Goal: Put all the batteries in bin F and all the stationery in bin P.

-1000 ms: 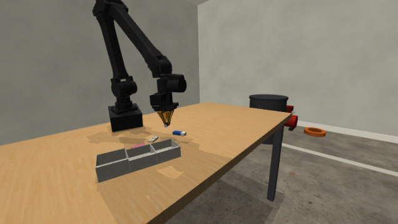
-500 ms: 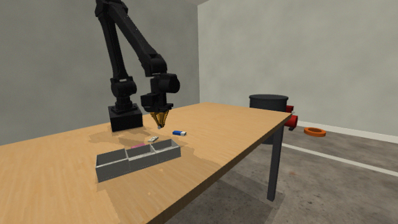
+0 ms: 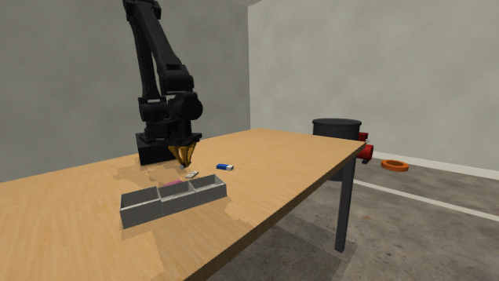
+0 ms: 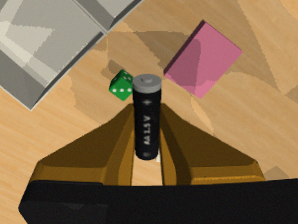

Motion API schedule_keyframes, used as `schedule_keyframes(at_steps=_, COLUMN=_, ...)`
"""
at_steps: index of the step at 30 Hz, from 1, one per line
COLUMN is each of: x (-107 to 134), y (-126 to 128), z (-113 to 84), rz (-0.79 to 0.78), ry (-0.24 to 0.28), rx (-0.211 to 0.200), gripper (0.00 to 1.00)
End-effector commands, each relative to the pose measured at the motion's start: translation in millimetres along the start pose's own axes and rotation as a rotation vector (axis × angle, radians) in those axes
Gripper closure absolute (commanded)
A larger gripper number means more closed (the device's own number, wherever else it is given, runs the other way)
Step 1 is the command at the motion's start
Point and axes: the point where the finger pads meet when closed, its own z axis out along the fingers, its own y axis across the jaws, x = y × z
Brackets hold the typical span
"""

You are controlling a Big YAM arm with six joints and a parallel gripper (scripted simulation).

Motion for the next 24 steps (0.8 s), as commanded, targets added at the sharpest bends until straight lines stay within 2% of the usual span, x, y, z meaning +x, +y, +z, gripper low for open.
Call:
schedule_keyframes(at_steps=1, x=-36, y=8, z=-9.9, rz=-0.041, ry=-0.022, rx=-0.018, gripper=0.92)
schedule_keyframes(at_steps=8, x=-77, y=-8, z=-10.2, rz=-0.041, ry=-0.025, rx=-0.017, gripper=0.92)
schedule_keyframes(at_steps=11, x=-83, y=-11, z=-10.3, rz=-0.041, ry=-0.025, rx=-0.016, gripper=0.92)
schedule_keyframes(at_steps=15, x=-106, y=-20, z=-10.4, rz=0.18, ry=-0.025, rx=-0.018, gripper=0.92)
schedule_keyframes(at_steps=24, x=-159, y=-41, z=-10.8, rz=0.469, ry=-0.014, rx=-0.012, gripper=0.92)
